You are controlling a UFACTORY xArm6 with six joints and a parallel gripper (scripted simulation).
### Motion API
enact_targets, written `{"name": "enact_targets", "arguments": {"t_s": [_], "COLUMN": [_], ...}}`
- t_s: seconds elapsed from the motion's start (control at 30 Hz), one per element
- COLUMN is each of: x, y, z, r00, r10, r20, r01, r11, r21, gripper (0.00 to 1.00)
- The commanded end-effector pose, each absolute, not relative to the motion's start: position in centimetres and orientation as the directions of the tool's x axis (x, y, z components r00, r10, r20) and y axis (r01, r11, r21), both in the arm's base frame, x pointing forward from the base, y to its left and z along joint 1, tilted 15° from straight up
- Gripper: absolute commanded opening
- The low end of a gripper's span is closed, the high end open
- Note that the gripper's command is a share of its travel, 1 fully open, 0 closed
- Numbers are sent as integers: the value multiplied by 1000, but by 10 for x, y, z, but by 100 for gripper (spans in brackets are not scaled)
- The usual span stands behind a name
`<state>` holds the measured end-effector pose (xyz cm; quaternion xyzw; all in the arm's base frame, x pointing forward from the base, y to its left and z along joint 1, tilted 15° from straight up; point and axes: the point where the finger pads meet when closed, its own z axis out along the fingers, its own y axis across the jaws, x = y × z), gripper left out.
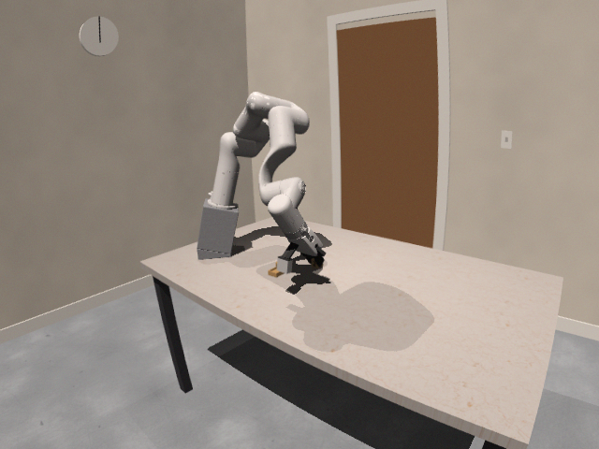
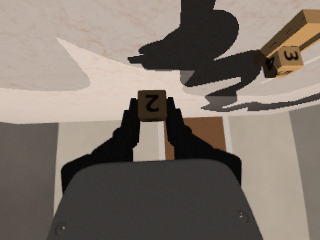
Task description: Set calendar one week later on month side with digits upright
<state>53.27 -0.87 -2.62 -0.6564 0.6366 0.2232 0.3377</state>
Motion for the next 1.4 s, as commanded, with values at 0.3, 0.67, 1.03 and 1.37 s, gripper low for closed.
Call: {"name": "enact_targets", "arguments": {"t_s": [0.3,0.67,1.03,1.37], "x": [536,538,541,543], "y": [-7,-5,-1,2], "z": [-34,-48,-67,-77], "r00": [92,92,92,92], "r10": [-686,-686,-686,-686], "r20": [-722,-722,-722,-722], "r01": [-986,-986,-986,-986], "r11": [39,39,39,39], "r21": [-163,-163,-163,-163], "gripper": [27,27,27,27]}}
